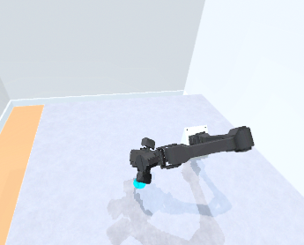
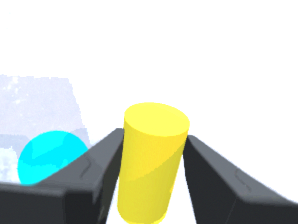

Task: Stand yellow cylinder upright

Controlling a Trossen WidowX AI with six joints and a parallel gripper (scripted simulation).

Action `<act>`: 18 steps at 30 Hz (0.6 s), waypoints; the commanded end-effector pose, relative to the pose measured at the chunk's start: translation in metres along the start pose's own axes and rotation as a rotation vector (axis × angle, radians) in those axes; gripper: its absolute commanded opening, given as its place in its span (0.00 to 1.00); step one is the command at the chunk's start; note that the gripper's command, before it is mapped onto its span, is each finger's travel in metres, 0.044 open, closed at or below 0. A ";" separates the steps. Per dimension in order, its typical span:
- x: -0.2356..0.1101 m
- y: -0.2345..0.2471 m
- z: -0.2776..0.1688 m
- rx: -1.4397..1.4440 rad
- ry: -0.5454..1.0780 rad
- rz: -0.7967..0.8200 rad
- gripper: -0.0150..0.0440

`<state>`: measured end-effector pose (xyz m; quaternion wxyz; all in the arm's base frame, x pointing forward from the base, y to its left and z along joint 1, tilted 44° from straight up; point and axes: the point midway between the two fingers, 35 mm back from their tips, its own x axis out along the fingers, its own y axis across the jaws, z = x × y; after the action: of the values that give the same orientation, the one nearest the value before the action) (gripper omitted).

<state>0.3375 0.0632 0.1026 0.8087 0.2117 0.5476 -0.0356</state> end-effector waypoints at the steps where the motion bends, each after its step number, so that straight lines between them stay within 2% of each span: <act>1: 0.001 -0.001 -0.001 0.006 -0.029 -0.011 0.43; 18: 0.000 0.002 0.000 0.023 -0.143 -0.025 0.43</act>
<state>0.3388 0.0651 0.1042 0.8380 0.2107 0.4998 -0.0597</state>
